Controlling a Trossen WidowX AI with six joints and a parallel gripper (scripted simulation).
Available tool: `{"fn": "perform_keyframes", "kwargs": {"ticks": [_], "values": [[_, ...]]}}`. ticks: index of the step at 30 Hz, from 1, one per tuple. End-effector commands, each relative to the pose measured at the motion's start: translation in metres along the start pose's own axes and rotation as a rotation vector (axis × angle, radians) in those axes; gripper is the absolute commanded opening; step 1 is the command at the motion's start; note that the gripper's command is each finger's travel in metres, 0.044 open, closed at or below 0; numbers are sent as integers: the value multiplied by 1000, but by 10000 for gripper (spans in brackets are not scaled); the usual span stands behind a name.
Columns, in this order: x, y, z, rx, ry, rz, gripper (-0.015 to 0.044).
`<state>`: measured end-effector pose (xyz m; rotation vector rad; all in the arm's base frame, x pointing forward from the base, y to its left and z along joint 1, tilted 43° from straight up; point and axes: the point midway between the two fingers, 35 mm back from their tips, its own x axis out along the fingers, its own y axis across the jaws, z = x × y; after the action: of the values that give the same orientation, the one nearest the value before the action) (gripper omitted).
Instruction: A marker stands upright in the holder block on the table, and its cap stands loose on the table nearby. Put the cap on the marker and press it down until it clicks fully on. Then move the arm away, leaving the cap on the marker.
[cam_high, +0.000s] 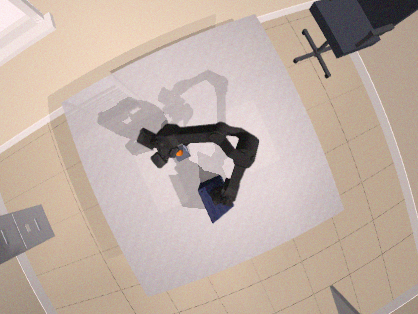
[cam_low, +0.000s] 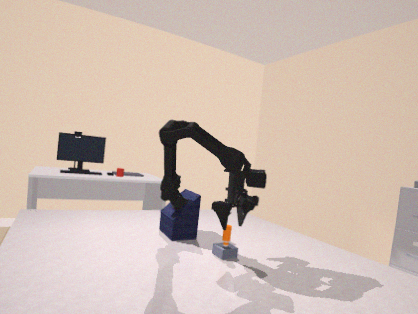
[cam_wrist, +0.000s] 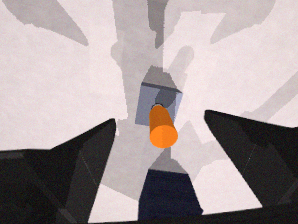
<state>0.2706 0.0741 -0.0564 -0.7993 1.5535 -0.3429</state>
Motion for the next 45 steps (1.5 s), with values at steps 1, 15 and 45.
{"fn": "perform_keyframes", "kwargs": {"ticks": [1,15,45], "values": [[-6,0,-4,14,18,1,414],[-35,-2,-18,281,21,-11,46],[-13,-2,-18,282,21,-12,0]]}}
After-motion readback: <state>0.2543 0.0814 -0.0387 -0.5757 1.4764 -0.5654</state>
